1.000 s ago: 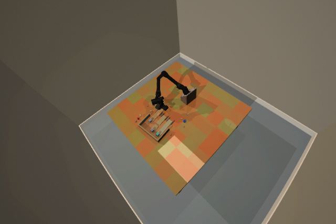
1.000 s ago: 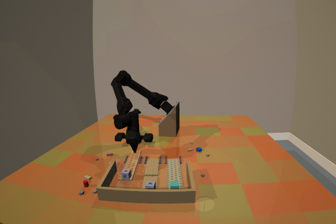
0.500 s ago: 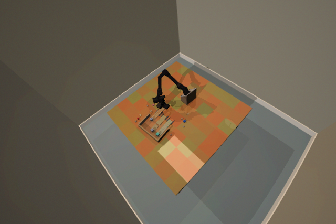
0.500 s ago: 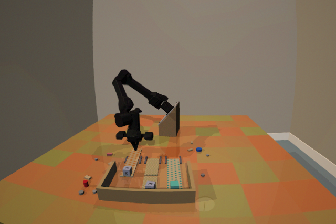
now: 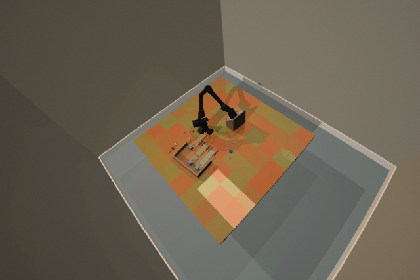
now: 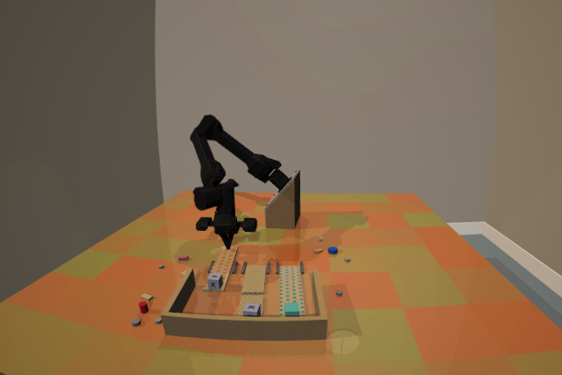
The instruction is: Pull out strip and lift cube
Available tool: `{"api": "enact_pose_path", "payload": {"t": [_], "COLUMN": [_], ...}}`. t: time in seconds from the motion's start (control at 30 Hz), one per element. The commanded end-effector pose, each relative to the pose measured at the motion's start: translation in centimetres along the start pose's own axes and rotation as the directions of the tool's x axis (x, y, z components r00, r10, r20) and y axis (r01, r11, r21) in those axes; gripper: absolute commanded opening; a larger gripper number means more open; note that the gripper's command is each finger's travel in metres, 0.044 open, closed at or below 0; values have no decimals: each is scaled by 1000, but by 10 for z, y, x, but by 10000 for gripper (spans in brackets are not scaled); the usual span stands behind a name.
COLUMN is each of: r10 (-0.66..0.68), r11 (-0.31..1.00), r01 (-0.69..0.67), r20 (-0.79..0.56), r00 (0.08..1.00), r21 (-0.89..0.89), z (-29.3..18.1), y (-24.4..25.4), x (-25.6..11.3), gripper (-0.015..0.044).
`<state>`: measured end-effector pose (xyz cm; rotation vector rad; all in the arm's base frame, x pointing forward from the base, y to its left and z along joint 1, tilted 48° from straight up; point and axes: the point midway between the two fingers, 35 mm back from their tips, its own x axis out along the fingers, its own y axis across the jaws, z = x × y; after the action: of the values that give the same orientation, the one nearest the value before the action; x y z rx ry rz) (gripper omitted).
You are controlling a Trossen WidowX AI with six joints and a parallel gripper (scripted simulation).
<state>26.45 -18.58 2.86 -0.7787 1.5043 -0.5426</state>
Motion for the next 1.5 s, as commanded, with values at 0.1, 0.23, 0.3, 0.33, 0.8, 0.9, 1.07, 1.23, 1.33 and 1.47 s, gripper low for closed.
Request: {"api": "enact_pose_path", "payload": {"t": [0.1, 0.23, 0.3, 0.33, 0.8, 0.9, 1.07, 1.23, 1.33, 1.47], "r10": [10, 10, 9, 9, 9, 9, 9, 9, 9, 9], "r11": [1000, 1000, 1000, 1000, 1000, 1000, 1000, 1000, 1000, 1000], "r01": [-10, -10, -10, -10, -10, -10, -10, -10, -10, -10], "r20": [-24, -24, -25, -25, -25, -26, -26, -26, -26, -26], "r00": [1000, 1000, 1000, 1000, 1000, 1000, 1000, 1000, 1000, 1000], "r21": [-11, -12, -12, -12, -13, -13, -13, -13, -13, -13], "z": [-17, -23, -26, -28, -49, -53, -61, -63, -63, -63], "y": [3, 3, 3, 3, 3, 3, 3, 3, 3, 3], "x": [5, 5, 5, 5, 4, 4, 4, 4, 4, 4], "gripper": [0, 0, 0, 0, 0, 0, 0, 0, 0, 0]}}
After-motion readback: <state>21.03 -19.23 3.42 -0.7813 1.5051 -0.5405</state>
